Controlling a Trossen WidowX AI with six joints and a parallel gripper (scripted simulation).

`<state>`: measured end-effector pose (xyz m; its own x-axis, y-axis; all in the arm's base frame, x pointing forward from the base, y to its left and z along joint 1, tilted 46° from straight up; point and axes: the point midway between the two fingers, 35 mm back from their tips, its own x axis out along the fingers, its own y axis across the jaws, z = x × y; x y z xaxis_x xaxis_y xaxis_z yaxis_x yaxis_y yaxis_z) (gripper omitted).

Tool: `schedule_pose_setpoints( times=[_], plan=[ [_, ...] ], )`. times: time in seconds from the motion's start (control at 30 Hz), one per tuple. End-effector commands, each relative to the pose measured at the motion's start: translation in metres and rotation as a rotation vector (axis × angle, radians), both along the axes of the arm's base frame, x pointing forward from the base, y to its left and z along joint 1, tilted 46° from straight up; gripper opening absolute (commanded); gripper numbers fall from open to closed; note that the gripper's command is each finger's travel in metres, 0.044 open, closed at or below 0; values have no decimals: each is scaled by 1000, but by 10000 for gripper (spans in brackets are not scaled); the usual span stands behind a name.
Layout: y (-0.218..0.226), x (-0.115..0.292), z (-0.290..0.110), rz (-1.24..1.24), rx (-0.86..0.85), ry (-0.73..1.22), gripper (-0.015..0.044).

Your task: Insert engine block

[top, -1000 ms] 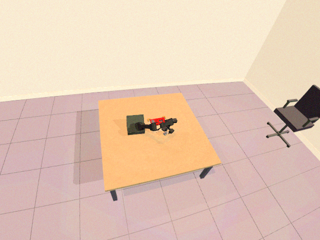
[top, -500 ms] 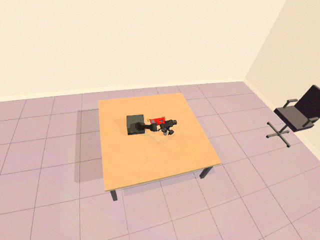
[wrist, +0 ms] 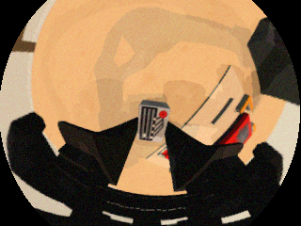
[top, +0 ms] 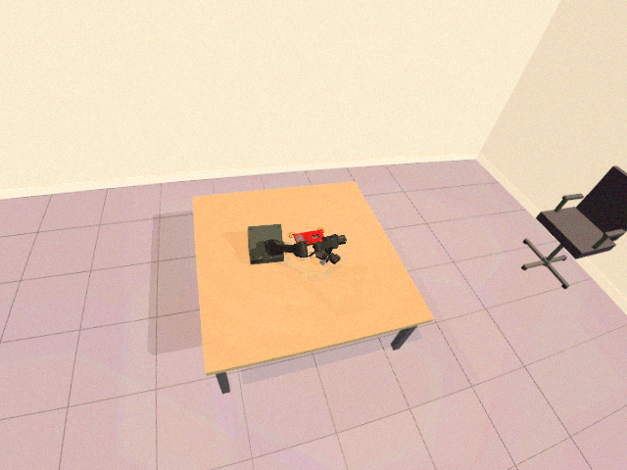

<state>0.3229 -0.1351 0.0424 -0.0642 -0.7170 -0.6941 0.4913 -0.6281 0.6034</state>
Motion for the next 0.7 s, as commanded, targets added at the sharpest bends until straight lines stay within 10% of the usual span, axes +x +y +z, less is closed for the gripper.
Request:
schedule_pose_setpoints(
  times=[0.0,0.13,0.67],
  plan=[
    [0,0,0,2,-3,4,105],
    [3,1,3,3,-2,4,0],
    [36,13,38,4,6,2,0]
  ],
)
